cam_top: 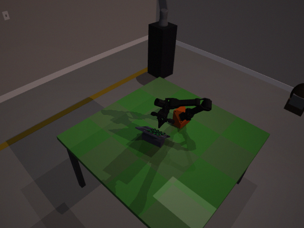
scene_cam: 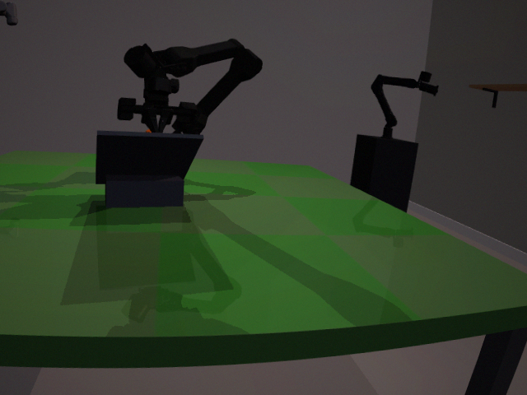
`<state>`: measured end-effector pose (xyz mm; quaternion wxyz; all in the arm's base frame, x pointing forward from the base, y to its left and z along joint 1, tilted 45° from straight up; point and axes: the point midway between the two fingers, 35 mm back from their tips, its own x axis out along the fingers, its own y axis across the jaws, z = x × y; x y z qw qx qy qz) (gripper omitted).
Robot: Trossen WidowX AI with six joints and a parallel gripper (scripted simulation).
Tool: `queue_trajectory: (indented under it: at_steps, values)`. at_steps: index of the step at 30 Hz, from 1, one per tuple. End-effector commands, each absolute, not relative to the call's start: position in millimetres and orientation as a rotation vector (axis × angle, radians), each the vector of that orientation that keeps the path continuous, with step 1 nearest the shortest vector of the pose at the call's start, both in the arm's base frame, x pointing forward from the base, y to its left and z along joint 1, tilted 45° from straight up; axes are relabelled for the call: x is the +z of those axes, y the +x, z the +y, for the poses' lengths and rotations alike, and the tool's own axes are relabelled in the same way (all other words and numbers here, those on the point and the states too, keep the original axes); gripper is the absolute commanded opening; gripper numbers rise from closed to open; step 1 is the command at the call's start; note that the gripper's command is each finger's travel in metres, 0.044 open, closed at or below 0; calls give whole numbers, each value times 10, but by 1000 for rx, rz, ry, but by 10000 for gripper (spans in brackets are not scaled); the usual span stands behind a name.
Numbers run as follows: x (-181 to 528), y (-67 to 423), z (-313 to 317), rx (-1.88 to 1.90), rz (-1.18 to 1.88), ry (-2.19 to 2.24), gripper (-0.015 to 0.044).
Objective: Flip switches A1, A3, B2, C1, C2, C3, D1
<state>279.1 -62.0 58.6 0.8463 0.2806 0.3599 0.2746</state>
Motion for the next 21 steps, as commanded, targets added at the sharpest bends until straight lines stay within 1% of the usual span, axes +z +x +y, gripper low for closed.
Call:
queue_trajectory:
  at_steps: [1, 21]
  values:
    - [575, 2829, -556, 579, 743, 597, 0]
    - [467, 2969, -392, 580, 742, 598, 0]
